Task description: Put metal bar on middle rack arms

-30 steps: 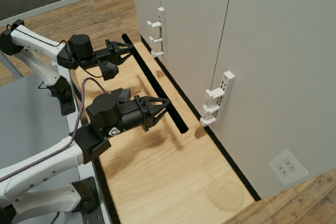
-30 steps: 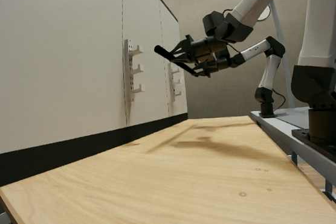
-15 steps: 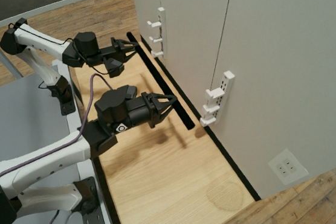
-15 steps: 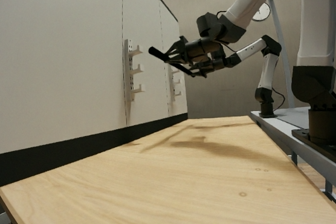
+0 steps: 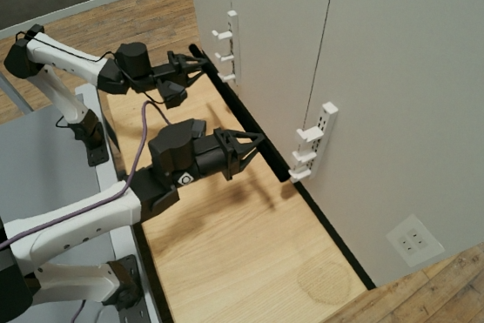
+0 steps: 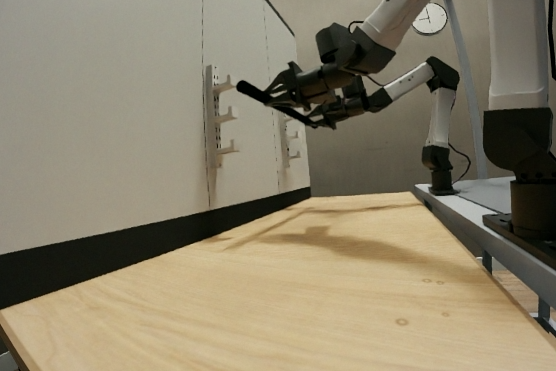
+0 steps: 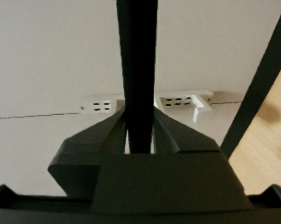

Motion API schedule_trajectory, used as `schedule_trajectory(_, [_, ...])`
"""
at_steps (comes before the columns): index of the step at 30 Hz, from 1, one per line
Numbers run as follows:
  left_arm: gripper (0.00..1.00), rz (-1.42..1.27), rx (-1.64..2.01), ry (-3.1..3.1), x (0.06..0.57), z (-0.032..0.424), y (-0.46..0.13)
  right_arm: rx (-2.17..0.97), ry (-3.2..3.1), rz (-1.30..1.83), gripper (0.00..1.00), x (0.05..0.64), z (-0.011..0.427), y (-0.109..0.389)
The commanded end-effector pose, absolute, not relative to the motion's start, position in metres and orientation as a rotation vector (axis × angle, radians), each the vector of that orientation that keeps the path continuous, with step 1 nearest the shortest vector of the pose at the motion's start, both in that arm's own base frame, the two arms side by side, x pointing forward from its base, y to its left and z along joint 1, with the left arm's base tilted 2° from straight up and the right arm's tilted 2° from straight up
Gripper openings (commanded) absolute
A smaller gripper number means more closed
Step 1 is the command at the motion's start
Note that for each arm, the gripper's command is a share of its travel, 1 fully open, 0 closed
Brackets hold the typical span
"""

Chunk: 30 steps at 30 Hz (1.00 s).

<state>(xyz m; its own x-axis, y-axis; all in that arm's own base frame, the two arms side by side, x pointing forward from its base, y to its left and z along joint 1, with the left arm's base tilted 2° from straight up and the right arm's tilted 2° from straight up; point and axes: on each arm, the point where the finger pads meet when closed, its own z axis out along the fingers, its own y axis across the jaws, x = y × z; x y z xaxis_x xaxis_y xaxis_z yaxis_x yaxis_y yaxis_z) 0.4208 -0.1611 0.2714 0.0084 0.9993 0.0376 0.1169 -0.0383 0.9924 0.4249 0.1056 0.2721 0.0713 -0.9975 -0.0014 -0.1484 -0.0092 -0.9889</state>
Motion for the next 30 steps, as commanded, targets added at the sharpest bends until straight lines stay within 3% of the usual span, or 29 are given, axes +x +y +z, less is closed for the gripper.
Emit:
schedule_trajectory(1, [0.00, 1.233, 1.234, 1.212, 0.436, 0.310, -0.157, -1.259, 1.204, -1.148, 0.00, 0.441, 0.311, 0.100])
schedule_trajectory(30, [0.00, 1.233, 1.234, 1.212, 0.450, 0.313, -0.156, -1.259, 1.204, -1.148, 0.00, 0.455, 0.313, 0.101])
